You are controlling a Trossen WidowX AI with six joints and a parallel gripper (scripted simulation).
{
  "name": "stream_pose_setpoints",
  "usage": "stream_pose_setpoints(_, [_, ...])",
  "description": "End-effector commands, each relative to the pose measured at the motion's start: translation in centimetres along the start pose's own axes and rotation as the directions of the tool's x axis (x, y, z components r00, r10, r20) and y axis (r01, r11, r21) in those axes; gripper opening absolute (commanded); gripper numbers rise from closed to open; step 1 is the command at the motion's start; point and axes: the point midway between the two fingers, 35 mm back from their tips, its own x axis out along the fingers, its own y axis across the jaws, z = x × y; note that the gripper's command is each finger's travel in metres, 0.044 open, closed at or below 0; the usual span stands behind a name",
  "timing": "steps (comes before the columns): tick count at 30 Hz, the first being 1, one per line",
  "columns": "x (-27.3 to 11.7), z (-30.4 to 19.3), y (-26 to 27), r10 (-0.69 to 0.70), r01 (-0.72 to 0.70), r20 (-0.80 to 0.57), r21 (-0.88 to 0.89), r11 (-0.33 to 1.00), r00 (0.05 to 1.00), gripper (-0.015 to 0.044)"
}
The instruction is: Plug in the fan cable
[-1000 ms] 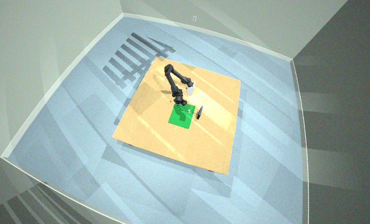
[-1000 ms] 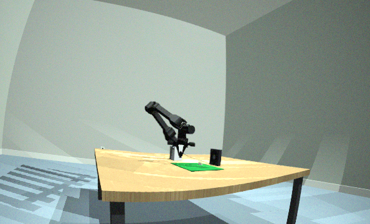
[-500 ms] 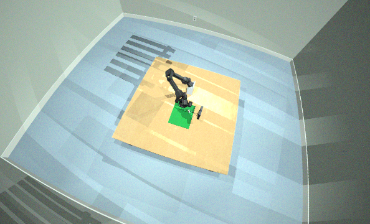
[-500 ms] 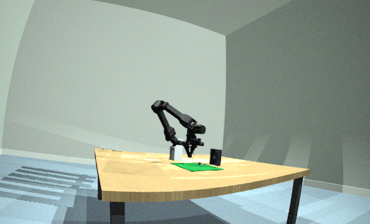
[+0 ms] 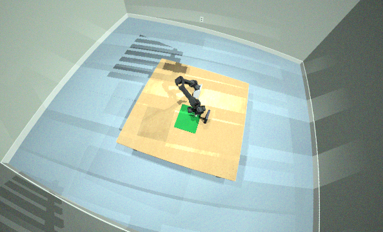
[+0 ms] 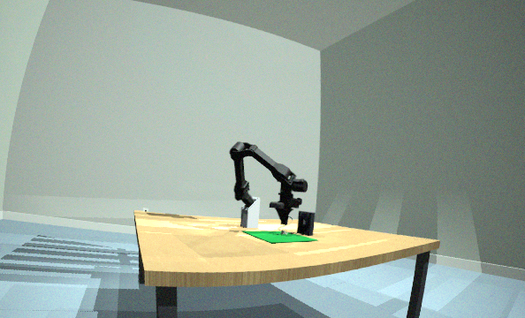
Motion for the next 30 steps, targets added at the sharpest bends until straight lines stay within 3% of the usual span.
stream_pose_setpoints(1, [0.03, 0.57, 0.49, 0.002, -0.002, 0.004, -0.043, 0.999, 1.0, 0.0])
stream_pose_setpoints(30, [-0.15, -0.02, 0.56, 0.002, -0.002, 0.003, -0.047, 0.999, 1.0, 0.0])
